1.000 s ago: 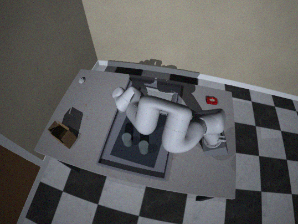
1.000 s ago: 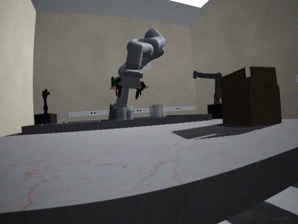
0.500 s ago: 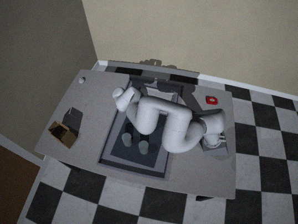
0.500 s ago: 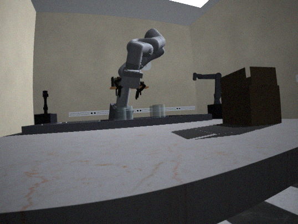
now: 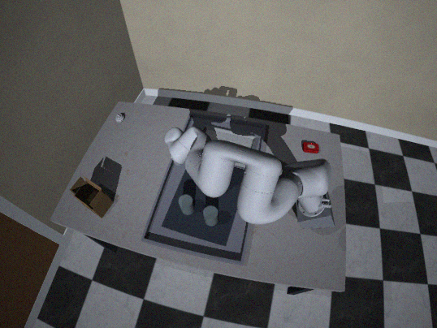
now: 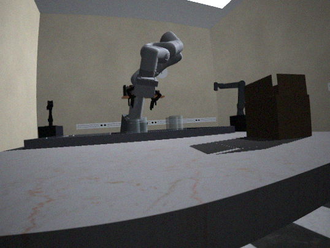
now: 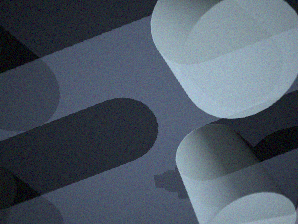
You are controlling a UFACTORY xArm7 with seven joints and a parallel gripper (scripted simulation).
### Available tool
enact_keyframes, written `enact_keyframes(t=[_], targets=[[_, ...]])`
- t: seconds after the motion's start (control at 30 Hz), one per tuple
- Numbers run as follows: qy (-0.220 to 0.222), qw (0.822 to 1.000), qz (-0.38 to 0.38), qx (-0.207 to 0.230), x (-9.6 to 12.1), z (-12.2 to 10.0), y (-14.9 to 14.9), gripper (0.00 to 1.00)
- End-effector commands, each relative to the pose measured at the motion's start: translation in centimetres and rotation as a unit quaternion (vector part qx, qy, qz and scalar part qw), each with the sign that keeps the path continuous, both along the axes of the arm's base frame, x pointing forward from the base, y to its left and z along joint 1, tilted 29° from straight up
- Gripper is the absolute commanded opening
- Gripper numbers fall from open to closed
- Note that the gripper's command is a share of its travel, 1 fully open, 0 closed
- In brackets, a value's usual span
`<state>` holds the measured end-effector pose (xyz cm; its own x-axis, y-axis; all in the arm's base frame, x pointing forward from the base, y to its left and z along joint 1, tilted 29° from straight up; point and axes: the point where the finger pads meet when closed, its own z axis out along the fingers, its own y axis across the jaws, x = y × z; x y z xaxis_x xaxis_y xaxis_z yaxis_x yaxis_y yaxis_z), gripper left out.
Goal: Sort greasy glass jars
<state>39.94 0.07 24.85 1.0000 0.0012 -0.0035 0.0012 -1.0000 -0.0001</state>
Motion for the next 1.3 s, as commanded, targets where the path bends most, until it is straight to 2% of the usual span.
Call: enact_keyframes(t=[0.0, 0.3, 0.57, 0.9, 1.27], targets=[[-0.002, 1.0, -0.001, 0.0, 0.1, 0.1, -0.1, 1.0], [-0.002, 1.0, -0.001, 0.0, 0.1, 0.1, -0.1, 1.0], [-0.071, 0.997, 0.022, 0.018, -1.0, 2.6, 1.0, 1.0], [-0.107, 0.993, 0.034, 0.029, -1.5, 3.9, 1.6, 1.0], [-0.178, 0.981, 0.057, 0.047, -2.6, 6.4, 2.7, 1.0]])
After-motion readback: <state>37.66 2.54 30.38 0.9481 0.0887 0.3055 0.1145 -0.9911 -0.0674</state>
